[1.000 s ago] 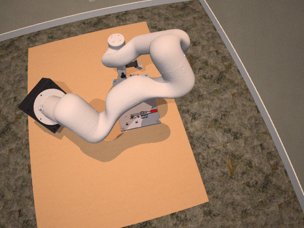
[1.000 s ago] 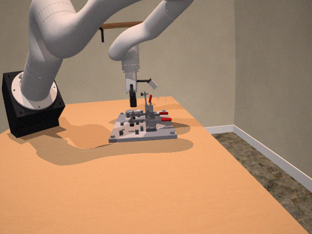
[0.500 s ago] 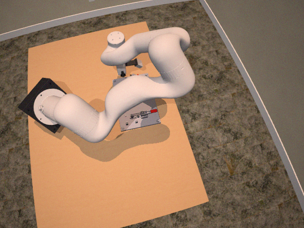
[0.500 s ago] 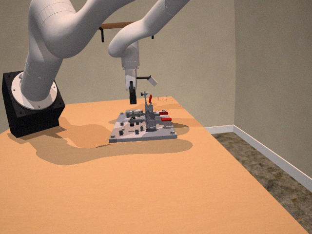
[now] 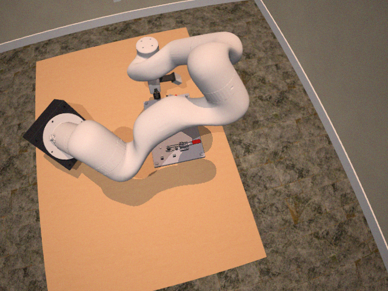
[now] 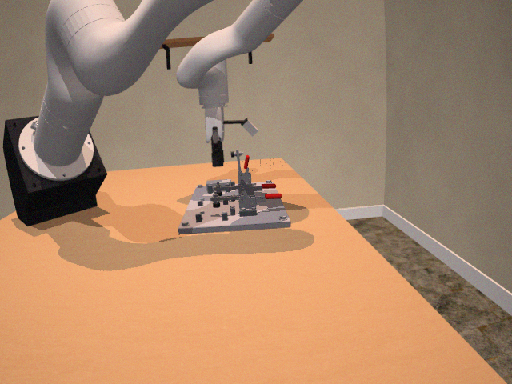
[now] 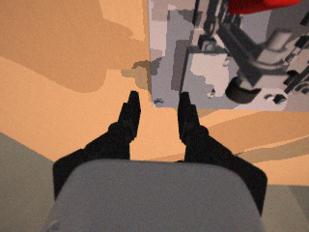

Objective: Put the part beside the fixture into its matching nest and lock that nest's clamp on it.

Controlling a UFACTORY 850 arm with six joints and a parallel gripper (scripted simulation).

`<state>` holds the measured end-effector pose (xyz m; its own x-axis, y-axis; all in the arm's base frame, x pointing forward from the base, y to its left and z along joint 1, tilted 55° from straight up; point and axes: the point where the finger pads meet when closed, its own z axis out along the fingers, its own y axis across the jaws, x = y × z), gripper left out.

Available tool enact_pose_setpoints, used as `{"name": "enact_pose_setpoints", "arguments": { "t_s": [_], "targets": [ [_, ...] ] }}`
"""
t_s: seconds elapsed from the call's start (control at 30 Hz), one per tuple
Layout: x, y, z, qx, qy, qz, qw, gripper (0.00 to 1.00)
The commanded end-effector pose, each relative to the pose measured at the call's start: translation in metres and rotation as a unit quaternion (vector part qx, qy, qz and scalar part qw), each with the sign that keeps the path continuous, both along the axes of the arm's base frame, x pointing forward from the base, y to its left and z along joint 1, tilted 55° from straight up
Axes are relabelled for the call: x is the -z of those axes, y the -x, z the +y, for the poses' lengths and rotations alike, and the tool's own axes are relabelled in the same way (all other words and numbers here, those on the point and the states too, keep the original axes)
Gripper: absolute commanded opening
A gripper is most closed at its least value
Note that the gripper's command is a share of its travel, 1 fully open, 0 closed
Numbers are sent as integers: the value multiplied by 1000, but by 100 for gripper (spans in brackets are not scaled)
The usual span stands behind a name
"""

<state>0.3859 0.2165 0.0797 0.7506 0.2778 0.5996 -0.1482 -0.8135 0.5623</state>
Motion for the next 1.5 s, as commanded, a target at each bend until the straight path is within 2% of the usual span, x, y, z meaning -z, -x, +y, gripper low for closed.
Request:
{"name": "enact_pose_setpoints", "arguments": {
  "t_s": [0.0, 0.07, 0.13, 0.33, 0.5, 0.87, 1.47],
  "targets": [
    [-17, 19, 16, 0, 0, 0, 1000, 47],
    [-29, 32, 26, 0, 0, 0, 1000, 47],
    [-29, 32, 26, 0, 0, 0, 1000, 47],
    [-59, 66, 53, 0, 0, 0, 1000, 47],
    [-67, 75, 60, 0, 0, 0, 1000, 47],
    [-73, 71, 59, 0, 0, 0, 1000, 47],
    [-129, 32, 46, 0, 0, 0, 1000, 47]
  ]
}}
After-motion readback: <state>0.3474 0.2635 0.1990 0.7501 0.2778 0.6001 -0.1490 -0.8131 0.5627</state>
